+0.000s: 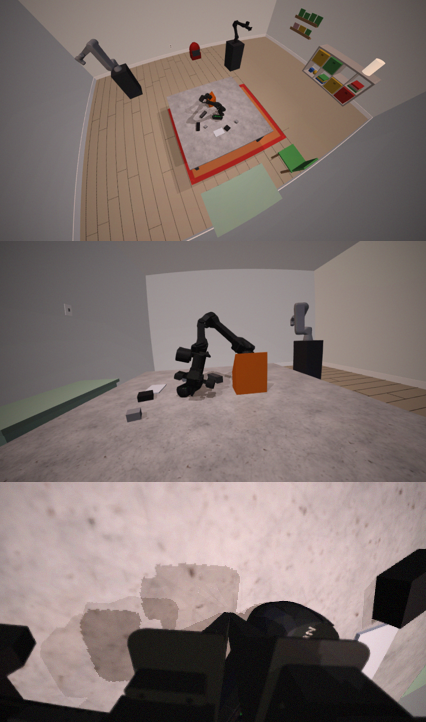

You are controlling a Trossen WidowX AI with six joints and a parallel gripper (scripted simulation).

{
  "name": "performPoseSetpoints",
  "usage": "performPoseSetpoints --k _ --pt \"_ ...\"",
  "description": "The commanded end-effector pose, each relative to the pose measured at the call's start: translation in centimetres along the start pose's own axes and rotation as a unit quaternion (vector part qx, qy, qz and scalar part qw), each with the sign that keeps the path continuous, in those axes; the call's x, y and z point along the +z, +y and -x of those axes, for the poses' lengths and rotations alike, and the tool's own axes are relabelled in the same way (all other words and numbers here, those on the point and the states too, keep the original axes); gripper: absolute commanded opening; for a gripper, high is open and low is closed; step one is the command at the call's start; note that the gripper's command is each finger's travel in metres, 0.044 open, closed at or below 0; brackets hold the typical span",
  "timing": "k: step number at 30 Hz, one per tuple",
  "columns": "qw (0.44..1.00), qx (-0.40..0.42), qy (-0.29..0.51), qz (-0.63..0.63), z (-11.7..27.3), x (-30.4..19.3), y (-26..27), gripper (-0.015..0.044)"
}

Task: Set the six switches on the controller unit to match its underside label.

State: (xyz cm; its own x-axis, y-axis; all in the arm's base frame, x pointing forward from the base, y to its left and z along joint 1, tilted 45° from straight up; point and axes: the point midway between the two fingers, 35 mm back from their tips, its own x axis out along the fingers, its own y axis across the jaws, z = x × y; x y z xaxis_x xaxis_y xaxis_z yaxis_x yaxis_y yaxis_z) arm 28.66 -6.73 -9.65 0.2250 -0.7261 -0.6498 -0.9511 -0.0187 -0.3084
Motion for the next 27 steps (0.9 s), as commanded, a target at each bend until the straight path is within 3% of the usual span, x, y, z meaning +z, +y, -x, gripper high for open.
performPoseSetpoints --k 1,4,10,19,27 --pt "1.000 -0.005 0.004 -0.011 -0.4 -0.3 -1.4 0.0000" --pt "1.000 0.000 -0.002 0.000 0.7 0.1 0.2 0.0000" --pt "1.000 -0.004 0.002 -0.011 6.5 0.0 3.6 0.0000" --pt "1.000 -0.004 0.006 -0.024 6.6 0.0 3.3 0.0000" --pt "0.982 -0.006 0.054 -0.182 5.3 1.0 -1.1 0.0000"
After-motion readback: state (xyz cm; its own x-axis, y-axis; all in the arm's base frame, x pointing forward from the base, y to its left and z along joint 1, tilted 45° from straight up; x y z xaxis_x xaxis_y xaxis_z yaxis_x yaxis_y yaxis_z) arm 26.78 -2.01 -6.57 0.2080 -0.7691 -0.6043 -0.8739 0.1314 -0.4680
